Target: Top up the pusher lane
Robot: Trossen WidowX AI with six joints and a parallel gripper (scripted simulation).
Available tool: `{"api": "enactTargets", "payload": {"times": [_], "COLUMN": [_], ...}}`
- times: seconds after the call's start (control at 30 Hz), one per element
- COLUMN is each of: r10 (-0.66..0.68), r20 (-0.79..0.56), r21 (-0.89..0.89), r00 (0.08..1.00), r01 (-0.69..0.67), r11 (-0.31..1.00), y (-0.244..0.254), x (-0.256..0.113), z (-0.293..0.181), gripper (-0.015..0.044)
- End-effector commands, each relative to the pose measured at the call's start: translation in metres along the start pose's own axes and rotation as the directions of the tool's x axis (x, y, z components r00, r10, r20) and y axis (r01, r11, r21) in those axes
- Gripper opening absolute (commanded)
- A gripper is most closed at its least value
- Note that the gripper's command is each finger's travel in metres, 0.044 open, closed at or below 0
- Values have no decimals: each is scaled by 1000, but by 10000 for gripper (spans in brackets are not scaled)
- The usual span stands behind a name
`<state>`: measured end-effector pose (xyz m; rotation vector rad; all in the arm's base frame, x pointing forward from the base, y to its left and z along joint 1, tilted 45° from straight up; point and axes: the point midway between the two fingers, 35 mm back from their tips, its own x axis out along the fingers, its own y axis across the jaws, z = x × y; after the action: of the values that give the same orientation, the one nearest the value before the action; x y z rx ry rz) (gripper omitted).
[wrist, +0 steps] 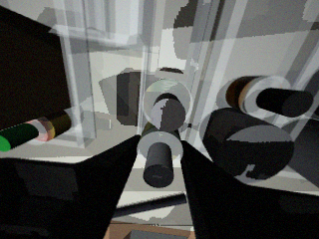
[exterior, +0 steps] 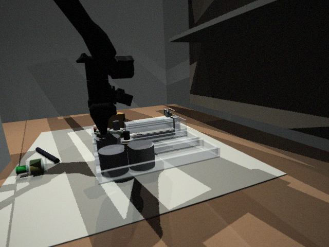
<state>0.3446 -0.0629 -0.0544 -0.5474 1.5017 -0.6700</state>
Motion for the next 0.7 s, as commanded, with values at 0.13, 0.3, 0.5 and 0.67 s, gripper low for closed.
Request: {"api": "enactTargets", "payload": {"times": [0.13, 0.3, 0.5, 0.67], "r10": [-7, -7, -7, -7], "r20": [12, 12, 12, 12], "r21": [11, 11, 11, 11], "r00": [1000, 1000, 1000, 1000], "r01": [7, 7, 7, 7], "r11": [1000, 1000, 1000, 1000], "y": [-2, -2, -2, -2], "x": [3, 5, 7, 7], "z": [3, 3, 3, 2], "gripper": [0, 0, 0, 0]}}
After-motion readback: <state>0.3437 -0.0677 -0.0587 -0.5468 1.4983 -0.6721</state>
